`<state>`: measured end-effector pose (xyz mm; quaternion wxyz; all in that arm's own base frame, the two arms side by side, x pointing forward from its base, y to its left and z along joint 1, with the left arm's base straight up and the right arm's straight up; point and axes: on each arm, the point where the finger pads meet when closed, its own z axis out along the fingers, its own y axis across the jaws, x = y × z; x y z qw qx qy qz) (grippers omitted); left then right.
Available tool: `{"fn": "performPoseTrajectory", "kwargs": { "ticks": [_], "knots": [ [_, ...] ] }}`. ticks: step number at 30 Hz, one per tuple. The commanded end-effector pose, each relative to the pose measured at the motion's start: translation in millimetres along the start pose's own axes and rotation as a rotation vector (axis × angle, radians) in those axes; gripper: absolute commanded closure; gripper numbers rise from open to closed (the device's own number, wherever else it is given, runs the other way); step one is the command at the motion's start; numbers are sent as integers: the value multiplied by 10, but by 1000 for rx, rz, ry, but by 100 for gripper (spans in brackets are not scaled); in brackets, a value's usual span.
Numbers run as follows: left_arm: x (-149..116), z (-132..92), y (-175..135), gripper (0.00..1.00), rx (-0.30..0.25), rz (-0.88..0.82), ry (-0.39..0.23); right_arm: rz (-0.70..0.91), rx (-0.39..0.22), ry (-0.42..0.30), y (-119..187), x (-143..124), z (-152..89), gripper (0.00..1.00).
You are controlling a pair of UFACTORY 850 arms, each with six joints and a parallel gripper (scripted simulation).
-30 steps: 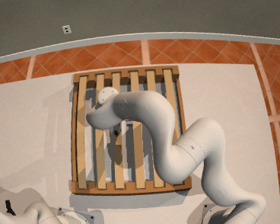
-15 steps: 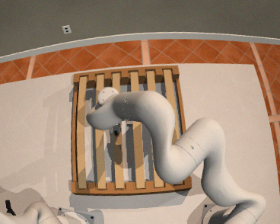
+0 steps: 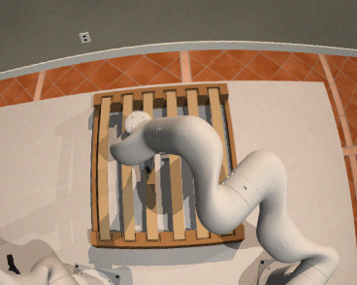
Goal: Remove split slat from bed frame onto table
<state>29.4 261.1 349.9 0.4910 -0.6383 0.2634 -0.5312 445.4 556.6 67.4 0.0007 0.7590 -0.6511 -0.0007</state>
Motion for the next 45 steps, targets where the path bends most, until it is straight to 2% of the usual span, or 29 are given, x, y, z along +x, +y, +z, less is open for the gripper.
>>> {"fn": "performPoseTrajectory", "kwargs": {
  "ticks": [1,36,37,45],
  "knots": [
    [-1,-1,-4,0,0,1,0,0,1,-2,-4,-7,-9,100],
    [-1,-1,-4,0,0,1,0,0,1,-1,-2,1,31,100],
    [-1,-1,-4,0,0,1,0,0,2,-2,-2,-7,-51,100],
    [-1,-1,-4,0,0,1,0,0,2,-2,-2,-7,-51,100]
  ]
}}
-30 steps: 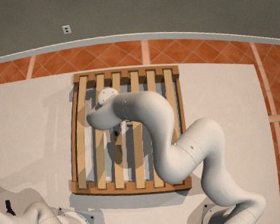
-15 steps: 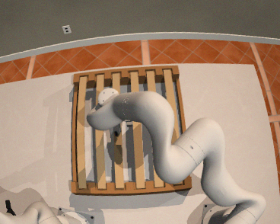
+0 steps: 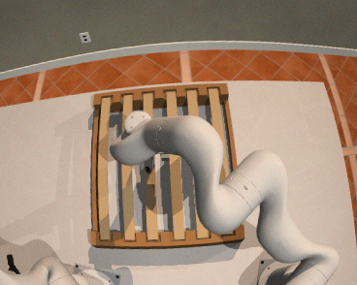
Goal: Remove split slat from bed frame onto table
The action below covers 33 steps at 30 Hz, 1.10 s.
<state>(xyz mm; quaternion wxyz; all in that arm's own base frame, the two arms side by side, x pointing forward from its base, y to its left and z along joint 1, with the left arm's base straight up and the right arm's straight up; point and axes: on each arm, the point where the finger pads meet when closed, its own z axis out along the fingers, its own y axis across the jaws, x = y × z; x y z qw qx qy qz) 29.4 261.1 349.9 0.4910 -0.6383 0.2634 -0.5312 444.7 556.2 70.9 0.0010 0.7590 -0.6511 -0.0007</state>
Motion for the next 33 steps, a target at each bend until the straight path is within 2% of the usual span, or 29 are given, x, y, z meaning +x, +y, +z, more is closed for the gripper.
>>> {"fn": "performPoseTrajectory", "kwargs": {
  "ticks": [1,33],
  "knots": [
    [-1,-1,-4,0,0,1,0,0,2,-2,-9,-9,-16,100],
    [-1,-1,-4,0,0,1,0,0,1,-1,-10,-9,-171,100]
  ]
}}
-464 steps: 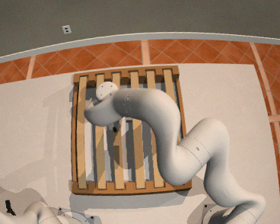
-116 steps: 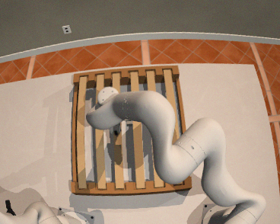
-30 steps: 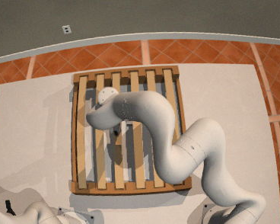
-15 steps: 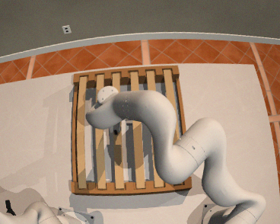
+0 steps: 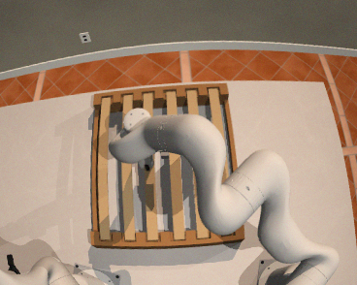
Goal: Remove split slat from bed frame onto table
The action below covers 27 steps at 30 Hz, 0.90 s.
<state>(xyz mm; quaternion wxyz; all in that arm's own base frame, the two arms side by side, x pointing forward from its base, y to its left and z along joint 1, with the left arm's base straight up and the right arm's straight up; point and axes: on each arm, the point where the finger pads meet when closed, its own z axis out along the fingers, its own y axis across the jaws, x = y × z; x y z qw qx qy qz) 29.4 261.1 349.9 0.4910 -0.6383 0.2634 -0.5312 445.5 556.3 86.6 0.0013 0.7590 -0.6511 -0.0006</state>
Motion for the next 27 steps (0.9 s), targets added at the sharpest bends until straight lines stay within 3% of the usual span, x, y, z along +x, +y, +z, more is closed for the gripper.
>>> {"fn": "performPoseTrajectory", "kwargs": {
  "ticks": [1,26,27],
  "knots": [
    [-1,-1,-4,0,0,1,0,0,1,-2,-3,-10,-14,100],
    [-1,-1,-4,0,0,1,0,0,1,-2,-3,-3,-93,100],
    [-1,-1,-4,0,0,1,0,0,2,-2,-2,-1,-172,100]
  ]
}}
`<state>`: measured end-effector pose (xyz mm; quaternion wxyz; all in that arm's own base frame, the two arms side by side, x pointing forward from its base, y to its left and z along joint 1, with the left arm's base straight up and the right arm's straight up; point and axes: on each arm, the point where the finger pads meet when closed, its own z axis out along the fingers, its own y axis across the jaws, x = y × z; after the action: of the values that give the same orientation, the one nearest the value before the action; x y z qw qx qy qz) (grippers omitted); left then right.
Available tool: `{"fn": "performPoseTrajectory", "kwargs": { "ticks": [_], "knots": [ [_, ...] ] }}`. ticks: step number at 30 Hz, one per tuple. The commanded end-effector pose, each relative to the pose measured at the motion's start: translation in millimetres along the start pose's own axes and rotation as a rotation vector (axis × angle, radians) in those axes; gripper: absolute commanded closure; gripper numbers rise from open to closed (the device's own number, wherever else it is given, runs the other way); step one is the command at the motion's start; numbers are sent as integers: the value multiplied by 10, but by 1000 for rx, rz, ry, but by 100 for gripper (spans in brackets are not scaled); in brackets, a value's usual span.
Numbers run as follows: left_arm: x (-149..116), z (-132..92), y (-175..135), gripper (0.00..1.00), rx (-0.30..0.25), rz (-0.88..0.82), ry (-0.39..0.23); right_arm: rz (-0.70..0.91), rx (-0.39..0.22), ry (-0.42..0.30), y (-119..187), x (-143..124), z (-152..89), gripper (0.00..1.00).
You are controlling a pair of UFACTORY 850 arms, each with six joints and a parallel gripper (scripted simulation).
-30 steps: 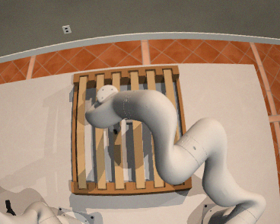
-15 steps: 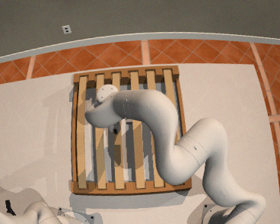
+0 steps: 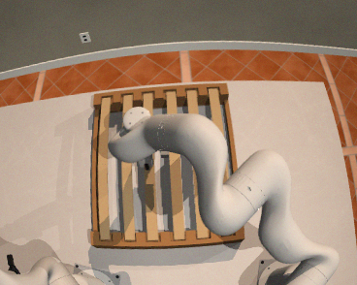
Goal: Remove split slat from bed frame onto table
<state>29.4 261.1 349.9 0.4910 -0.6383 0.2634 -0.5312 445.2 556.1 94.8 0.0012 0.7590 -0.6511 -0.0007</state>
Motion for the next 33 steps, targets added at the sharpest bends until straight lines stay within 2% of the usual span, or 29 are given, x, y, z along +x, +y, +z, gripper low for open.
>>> {"fn": "performPoseTrajectory", "kwargs": {
  "ticks": [1,33],
  "knots": [
    [-1,-1,-4,0,0,1,0,0,2,-2,-5,-2,-91,100],
    [-1,-1,-4,0,0,1,0,0,1,-1,-11,-7,-168,100]
  ]
}}
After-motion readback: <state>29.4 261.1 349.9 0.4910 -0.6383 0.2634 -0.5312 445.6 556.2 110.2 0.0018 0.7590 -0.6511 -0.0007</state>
